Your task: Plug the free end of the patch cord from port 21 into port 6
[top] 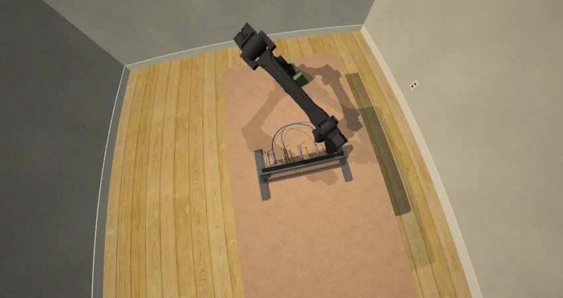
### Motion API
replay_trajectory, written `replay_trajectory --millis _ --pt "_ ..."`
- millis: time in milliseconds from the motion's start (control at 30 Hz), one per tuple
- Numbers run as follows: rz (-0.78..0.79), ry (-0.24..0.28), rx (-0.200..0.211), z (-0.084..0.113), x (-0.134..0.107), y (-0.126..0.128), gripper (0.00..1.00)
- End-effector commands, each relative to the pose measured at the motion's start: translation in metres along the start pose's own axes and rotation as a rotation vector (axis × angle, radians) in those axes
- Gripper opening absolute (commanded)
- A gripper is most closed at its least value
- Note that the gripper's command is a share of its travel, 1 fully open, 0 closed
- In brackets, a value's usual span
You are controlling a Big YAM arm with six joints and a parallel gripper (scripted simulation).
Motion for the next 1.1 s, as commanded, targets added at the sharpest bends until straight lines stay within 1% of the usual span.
replay_trajectory --millis 0,633,1067 --pt "-0.043 -0.038 0.024 0.021 0.013 -0.004 0.0" --pt "-0.034 -0.017 0.007 0.011 0.004 -0.006 0.0" --pt "-0.051 -0.028 0.014 0.014 0.014 -0.007 0.0"
Point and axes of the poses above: the point where the finger pads meet when closed, its own z axis back along the fingers, its own y axis across the jaws, x = y × z, the point moved 8 cm from there along z, back along the fingers, and after that the axes turned 13 degrees about -z, right-handed, at the moved point
